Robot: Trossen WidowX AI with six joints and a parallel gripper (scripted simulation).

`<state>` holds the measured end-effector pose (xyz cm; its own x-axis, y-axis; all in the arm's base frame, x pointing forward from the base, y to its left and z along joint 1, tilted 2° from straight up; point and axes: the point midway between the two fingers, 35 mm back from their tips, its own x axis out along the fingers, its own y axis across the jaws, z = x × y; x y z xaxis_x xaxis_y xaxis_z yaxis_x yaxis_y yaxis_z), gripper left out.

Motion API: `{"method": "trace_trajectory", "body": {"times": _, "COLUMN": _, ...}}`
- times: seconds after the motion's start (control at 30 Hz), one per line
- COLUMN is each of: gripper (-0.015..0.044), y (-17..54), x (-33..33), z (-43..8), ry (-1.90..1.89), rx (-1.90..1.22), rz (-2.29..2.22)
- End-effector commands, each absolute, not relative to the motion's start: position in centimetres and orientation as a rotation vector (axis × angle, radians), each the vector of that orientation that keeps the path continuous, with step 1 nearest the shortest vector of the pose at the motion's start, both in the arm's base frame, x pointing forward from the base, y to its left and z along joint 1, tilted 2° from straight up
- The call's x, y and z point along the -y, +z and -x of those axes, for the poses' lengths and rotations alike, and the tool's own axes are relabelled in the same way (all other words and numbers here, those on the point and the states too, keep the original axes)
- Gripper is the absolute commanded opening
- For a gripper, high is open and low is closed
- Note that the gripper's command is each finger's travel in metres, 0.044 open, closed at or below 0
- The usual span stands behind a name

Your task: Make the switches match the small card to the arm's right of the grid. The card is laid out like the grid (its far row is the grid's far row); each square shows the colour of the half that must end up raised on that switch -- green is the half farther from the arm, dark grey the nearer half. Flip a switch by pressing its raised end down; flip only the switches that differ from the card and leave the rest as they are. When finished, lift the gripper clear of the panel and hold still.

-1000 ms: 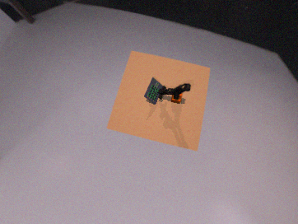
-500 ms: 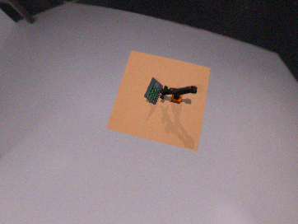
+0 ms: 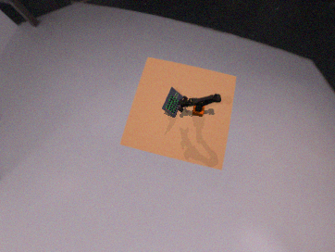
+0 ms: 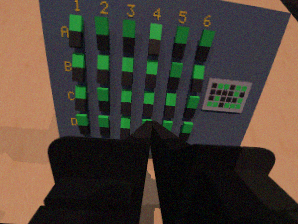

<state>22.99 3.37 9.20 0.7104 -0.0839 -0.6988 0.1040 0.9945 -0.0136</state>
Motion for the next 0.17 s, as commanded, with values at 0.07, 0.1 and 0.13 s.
{"method": "trace_trajectory", "body": {"times": 0.07, "gripper": 0.0, "y": 10.36, "x": -4.77, "z": -24.42, "ry": -0.11, "rx": -0.775, "rz": -0.026}}
{"method": "trace_trajectory", "body": {"times": 0.1, "gripper": 0.0, "y": 10.36, "x": -4.77, "z": -24.42, "ry": -0.11, "rx": -0.775, "rz": -0.026}}
{"method": "trace_trajectory", "body": {"times": 0.13, "gripper": 0.0, "y": 10.36, "x": -4.77, "z": -24.42, "ry": -0.11, "rx": -0.775, "rz": -0.026}}
